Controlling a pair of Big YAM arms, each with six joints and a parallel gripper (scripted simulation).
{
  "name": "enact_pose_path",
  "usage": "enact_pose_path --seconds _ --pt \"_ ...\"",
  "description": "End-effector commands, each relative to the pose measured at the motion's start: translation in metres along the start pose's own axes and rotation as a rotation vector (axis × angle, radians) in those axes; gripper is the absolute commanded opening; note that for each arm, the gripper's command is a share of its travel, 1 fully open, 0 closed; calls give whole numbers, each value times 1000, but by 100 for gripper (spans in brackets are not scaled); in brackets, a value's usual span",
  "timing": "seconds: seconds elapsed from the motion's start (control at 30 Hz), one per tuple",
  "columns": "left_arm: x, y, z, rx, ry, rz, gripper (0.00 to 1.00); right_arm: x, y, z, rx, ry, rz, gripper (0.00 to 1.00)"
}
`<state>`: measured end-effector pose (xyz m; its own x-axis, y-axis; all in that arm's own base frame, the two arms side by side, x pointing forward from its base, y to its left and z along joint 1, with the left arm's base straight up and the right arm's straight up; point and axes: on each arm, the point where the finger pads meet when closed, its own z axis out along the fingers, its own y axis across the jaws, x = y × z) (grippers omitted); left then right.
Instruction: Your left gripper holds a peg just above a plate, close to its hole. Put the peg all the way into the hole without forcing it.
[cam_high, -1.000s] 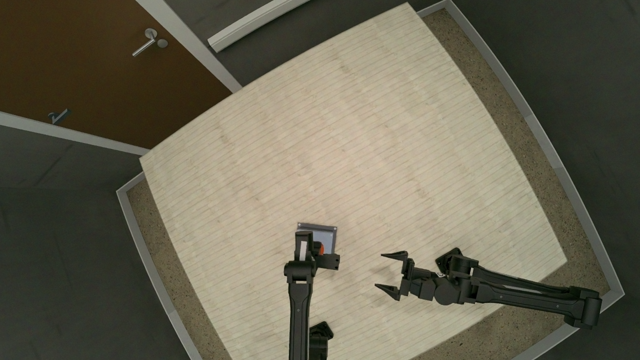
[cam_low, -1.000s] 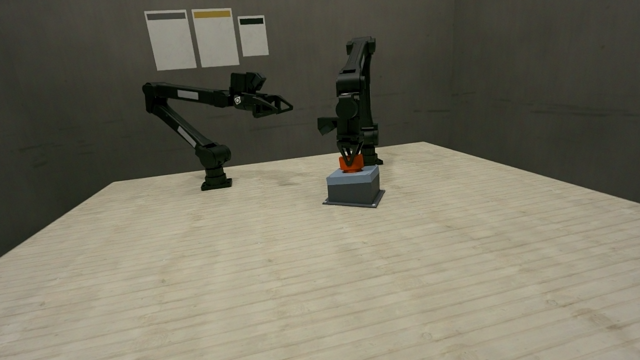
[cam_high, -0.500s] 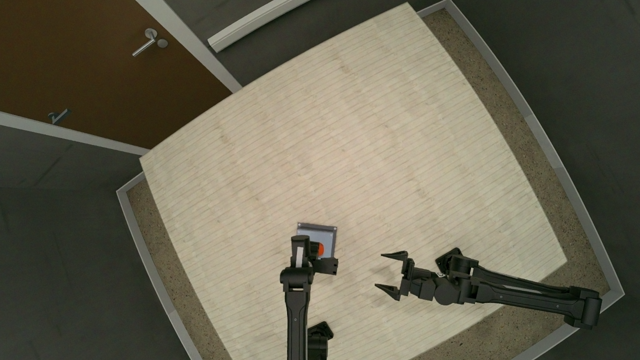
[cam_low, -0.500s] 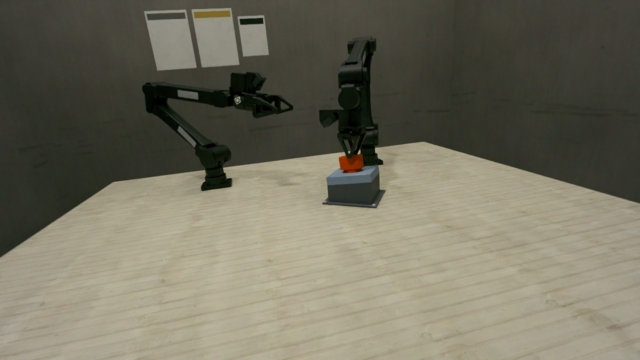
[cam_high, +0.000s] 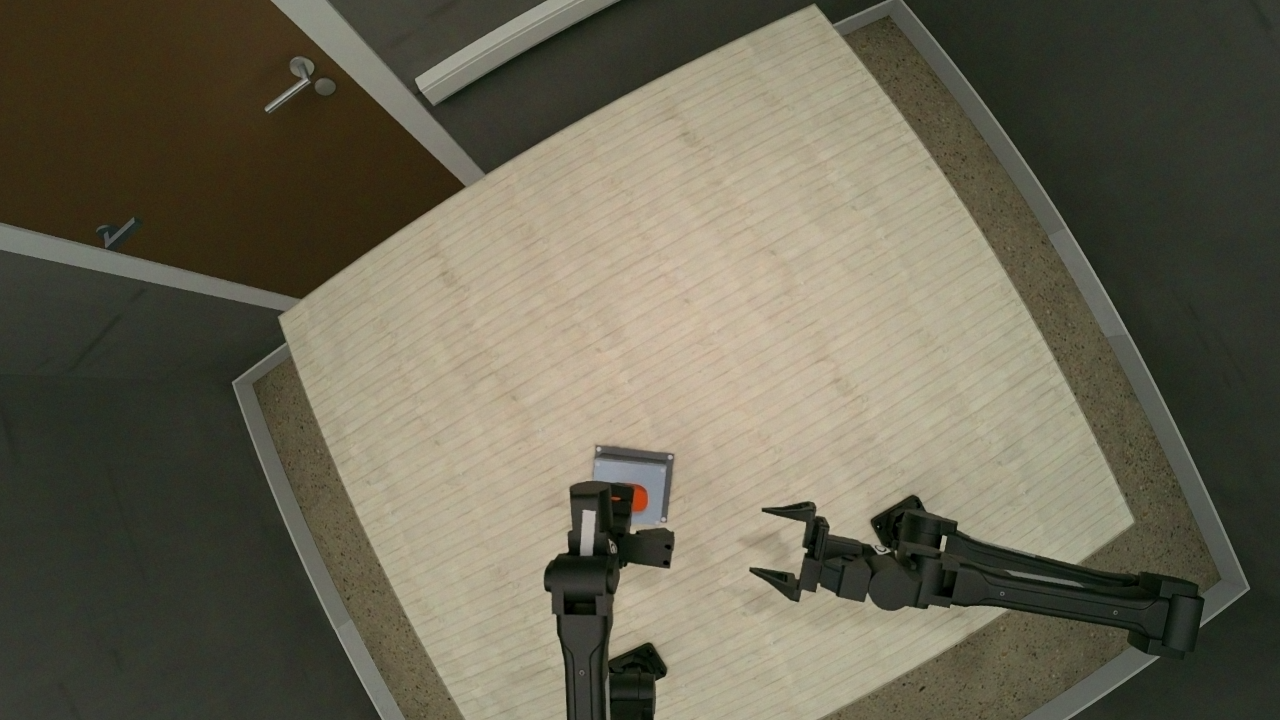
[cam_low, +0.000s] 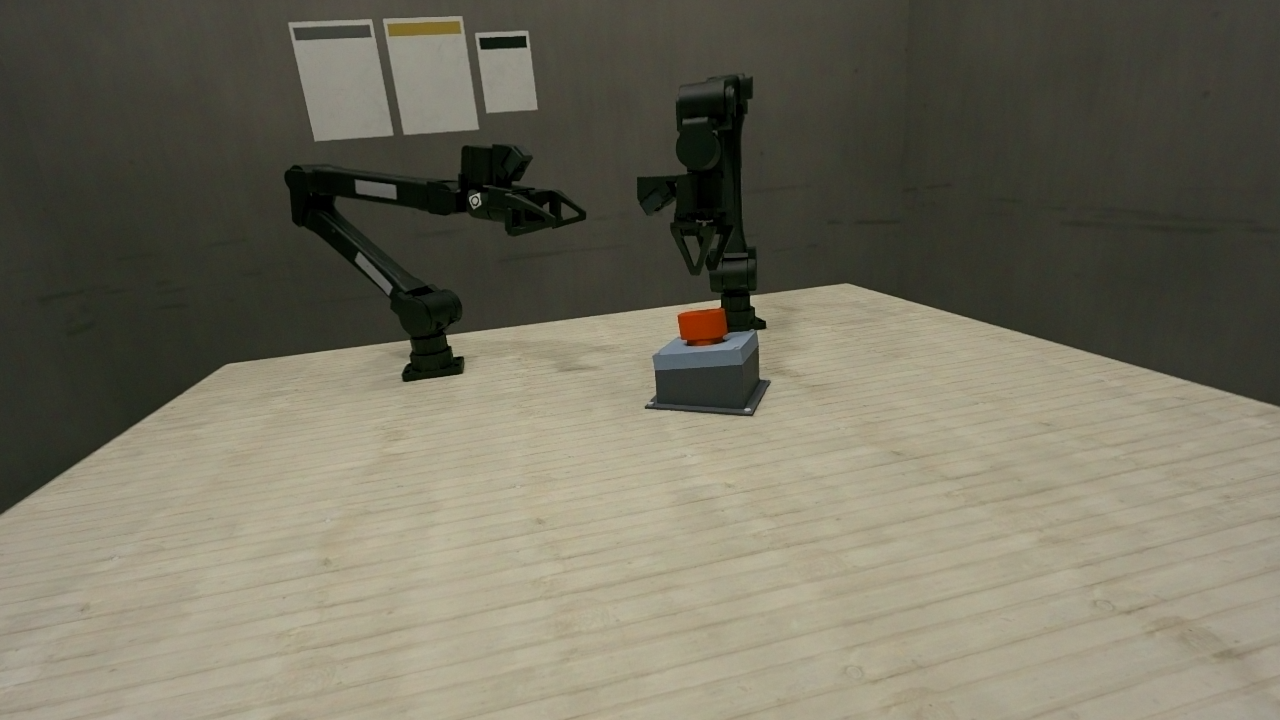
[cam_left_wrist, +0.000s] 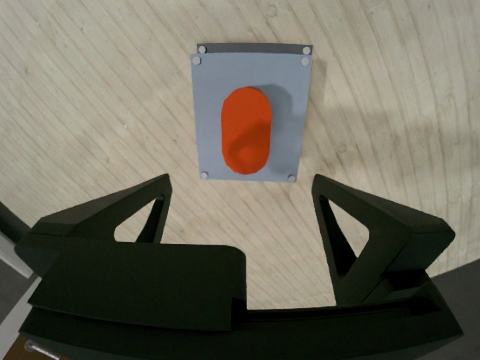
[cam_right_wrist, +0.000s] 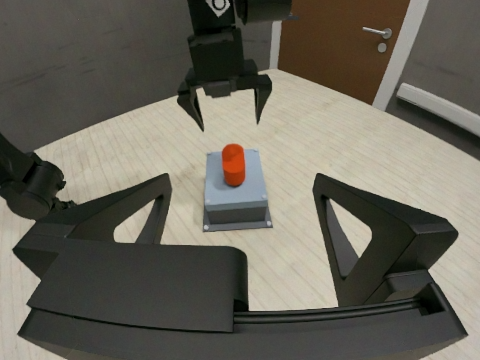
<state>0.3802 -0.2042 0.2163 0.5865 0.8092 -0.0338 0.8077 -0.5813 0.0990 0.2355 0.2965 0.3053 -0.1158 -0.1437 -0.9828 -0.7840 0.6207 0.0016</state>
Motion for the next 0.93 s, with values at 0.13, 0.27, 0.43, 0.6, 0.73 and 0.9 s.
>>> enact_pose_path --seconds 0.13,0.27,0.43,0.6,0.73,0.9 --pt "-6 23 -33 -20 -2 1 100 -17 1 0 -1 -33 -2 100" --pt "-7 16 -24 15 -6 1 100 -17 1 0 -1 -33 -2 100" --pt "-4 15 -22 17 -6 -5 100 -17 1 0 -1 -33 -2 100" --pt "-5 14 -29 1 -4 -3 100 -17 1 0 -1 -33 -2 100" --pt "-5 14 -29 1 -4 -3 100 -17 1 0 -1 -33 -2 100" --pt "-5 14 -29 1 -4 -3 100 -17 1 0 -1 -33 -2 100"
